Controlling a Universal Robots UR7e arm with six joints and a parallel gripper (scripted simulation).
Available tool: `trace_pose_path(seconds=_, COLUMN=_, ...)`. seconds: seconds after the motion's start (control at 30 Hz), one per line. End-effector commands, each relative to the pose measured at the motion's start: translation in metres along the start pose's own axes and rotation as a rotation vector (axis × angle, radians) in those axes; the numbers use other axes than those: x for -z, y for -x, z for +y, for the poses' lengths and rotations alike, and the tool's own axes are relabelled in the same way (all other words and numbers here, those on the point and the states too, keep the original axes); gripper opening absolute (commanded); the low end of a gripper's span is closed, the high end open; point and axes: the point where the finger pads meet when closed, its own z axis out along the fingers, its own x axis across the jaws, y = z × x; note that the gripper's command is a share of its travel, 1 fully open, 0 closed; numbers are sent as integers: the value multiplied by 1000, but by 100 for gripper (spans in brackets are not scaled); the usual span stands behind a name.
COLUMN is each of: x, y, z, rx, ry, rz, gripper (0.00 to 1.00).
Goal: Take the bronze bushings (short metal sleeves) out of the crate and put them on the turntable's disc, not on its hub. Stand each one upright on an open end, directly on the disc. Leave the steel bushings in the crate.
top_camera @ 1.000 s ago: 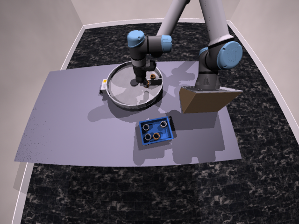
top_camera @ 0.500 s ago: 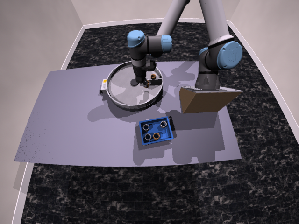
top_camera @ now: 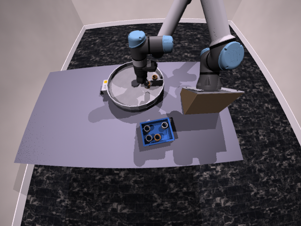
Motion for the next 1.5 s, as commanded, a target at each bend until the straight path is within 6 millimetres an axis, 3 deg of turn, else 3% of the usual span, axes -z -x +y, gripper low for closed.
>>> trace_pose_path(seconds=0.0, x=-2, y=0, z=-2, rx=3, ry=-3, rz=-2, gripper=0)
trace_pose_path(seconds=0.8, x=-29, y=0, z=-3, rx=4, ry=-5, rz=-2, gripper=0)
trace_pose_path(seconds=1.47, x=-29, y=0, z=-2, rx=3, ry=-3, rz=-1, gripper=0)
